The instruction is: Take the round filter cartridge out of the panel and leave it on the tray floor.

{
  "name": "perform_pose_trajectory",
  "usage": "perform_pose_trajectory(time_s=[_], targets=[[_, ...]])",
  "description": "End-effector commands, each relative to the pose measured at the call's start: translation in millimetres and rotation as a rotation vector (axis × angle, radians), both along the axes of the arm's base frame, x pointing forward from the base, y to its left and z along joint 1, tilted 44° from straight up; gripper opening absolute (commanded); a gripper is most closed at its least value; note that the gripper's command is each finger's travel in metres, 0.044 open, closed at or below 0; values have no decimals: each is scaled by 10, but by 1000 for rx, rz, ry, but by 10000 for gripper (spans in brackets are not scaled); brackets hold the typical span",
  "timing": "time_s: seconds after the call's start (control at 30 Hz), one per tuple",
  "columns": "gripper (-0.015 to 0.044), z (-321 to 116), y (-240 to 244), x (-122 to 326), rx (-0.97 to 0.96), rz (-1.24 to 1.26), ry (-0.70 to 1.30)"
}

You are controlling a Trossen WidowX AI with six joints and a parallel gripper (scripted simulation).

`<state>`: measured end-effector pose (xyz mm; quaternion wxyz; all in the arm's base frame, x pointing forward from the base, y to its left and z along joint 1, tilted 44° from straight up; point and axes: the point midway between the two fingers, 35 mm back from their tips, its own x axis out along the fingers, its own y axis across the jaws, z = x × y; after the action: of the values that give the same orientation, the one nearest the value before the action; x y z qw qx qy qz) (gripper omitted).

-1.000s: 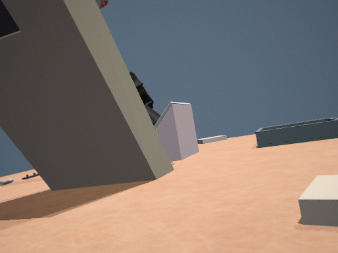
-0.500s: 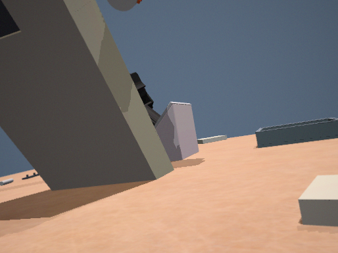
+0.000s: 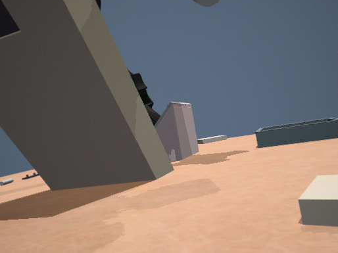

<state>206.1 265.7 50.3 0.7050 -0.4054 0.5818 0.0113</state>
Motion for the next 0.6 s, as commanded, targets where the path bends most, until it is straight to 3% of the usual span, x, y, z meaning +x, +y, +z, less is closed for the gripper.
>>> perform_pose_trajectory(time_s=[0.0,0.27,0.57], targets=[[0,-156,165,-158,19,115,102],[0,-463,516,-508,73,387,310],[0,-605,552,-682,86,447,359]])
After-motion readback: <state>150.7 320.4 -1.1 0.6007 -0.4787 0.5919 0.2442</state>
